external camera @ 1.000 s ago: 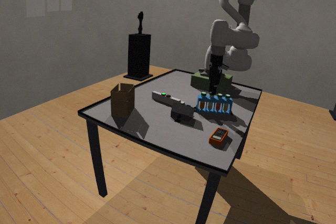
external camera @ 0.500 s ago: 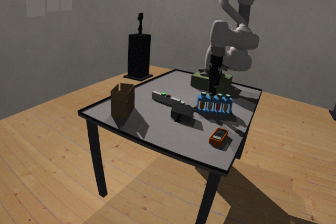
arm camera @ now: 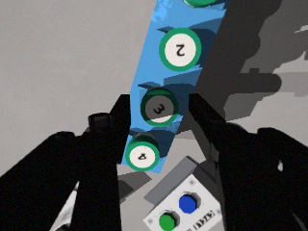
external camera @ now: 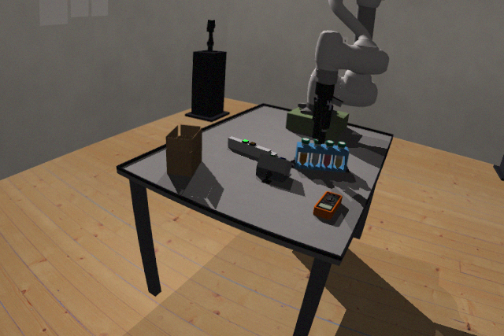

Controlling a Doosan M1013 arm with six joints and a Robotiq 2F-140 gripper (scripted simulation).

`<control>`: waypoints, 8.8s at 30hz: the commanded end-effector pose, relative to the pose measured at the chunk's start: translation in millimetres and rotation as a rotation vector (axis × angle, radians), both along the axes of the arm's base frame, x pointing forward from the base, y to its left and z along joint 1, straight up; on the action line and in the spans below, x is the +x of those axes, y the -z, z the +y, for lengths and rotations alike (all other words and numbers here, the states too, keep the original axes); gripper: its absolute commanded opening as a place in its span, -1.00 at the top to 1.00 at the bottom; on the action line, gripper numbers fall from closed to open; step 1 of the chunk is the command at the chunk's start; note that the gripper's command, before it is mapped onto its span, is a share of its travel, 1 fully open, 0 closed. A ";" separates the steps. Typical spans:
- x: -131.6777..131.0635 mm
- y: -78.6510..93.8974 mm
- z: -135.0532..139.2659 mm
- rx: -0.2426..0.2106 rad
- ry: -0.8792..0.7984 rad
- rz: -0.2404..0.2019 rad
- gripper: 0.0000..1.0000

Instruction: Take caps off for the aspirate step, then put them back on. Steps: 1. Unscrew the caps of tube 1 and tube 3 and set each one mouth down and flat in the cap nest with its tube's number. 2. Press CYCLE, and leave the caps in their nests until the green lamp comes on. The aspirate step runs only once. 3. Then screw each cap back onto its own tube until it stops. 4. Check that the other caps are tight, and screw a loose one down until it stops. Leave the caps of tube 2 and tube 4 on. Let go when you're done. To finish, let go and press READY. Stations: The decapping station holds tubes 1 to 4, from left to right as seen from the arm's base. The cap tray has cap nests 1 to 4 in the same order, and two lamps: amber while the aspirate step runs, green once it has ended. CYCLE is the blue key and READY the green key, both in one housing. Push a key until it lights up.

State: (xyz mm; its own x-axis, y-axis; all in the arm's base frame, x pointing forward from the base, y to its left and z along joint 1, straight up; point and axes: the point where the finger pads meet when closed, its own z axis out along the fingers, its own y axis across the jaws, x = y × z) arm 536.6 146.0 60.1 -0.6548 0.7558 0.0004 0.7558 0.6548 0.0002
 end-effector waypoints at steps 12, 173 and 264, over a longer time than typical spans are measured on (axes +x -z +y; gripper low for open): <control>0.5 1.8 0.3 0.001 -0.065 -0.001 0.18; 0.3 7.2 0.2 0.001 0.600 -0.001 0.18; 0.3 7.5 0.2 0.001 0.491 -0.001 0.18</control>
